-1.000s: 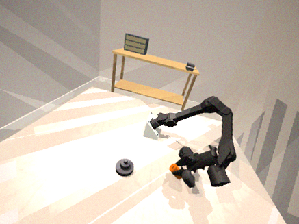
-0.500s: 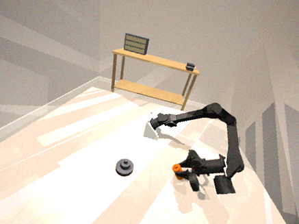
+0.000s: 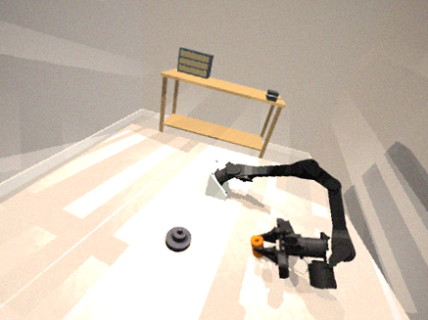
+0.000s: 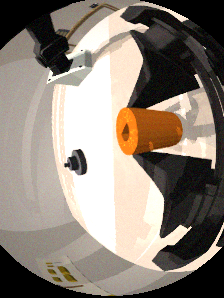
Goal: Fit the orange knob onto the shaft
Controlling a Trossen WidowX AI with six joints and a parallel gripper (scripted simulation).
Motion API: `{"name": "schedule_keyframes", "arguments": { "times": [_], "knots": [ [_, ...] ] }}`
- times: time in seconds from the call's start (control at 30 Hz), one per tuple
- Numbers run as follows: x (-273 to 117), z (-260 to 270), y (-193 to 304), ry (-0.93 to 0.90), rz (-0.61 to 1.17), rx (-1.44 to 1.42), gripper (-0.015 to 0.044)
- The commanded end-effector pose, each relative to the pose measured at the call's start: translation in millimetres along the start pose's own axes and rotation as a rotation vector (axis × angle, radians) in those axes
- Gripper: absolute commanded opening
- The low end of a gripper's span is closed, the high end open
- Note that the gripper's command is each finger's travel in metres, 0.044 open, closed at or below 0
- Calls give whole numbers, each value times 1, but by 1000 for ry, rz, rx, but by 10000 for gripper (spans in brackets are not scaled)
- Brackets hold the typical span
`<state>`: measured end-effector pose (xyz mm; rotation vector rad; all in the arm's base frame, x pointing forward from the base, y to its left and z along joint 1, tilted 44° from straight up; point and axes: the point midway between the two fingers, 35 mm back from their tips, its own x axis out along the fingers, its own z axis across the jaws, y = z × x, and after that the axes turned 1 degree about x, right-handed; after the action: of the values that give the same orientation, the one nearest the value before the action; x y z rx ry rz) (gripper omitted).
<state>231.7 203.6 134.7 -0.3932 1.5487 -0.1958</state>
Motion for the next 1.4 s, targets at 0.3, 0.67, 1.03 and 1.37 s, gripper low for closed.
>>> {"name": "schedule_keyframes", "arguments": {
  "times": [0.3,0.67,1.03,1.37],
  "knots": [
    [-3,0,1,-1,7,1,258],
    [-3,0,1,-1,7,1,260],
    [-3,0,1,-1,7,1,260],
    [-3,0,1,-1,7,1,440]
  ]
}}
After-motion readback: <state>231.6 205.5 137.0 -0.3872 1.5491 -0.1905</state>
